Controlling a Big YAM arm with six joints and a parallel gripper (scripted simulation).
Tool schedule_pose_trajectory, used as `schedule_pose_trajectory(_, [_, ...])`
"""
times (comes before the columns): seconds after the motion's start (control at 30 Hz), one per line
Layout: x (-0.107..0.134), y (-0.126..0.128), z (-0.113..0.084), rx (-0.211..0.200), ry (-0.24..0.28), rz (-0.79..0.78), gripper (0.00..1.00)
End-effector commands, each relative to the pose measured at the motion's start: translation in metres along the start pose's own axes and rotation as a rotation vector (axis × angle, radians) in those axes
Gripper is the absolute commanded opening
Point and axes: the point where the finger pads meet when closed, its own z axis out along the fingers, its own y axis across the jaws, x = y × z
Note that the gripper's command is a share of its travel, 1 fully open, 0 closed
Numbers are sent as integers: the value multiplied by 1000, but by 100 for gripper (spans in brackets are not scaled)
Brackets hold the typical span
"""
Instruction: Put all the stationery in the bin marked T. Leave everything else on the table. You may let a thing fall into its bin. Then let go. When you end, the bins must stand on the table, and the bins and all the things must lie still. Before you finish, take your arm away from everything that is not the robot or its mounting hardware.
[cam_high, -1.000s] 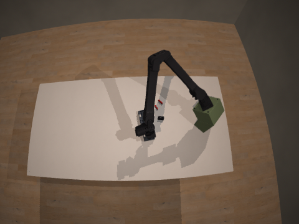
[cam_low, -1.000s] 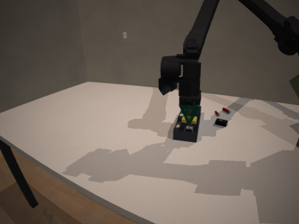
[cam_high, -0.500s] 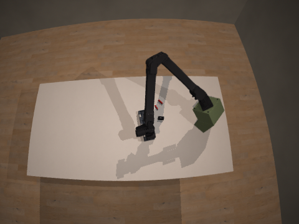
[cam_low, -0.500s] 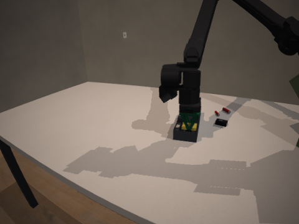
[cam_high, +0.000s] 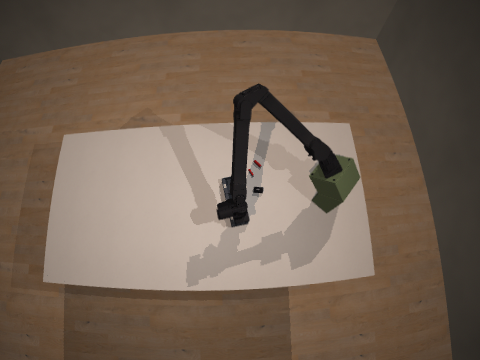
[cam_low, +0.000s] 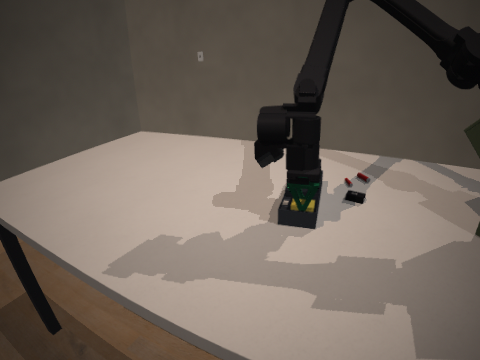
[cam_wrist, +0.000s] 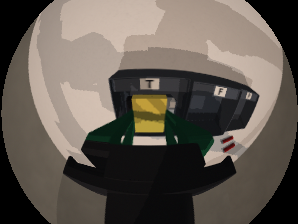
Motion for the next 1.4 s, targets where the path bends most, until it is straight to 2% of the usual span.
schedule_pose_trajectory(0.0, [-17,-9,0,1,-28,26,34])
schedule_pose_trajectory(0.07, [-19,-10,0,1,-29,27,34])
schedule_pose_trajectory(0.1, [-19,-10,-1,1,-30,27,45])
schedule_pose_trajectory(0.67, [-20,-12,-1,1,-31,28,45])
schedule_pose_trajectory(0.77, [-15,-14,-8,3,-17,31,45])
schedule_pose_trajectory(0.87, [-15,0,-22,-10,-34,9,45])
schedule_pose_trajectory(0.97, [-14,0,-23,-9,-33,8,45])
schedule_pose_trajectory(1.0, [-6,5,-19,-9,-17,-6,45])
schedule_pose_trajectory(1.07, [-11,0,-27,-10,-29,5,45])
schedule_pose_trajectory(1.37, [-9,0,-38,-9,-28,4,45])
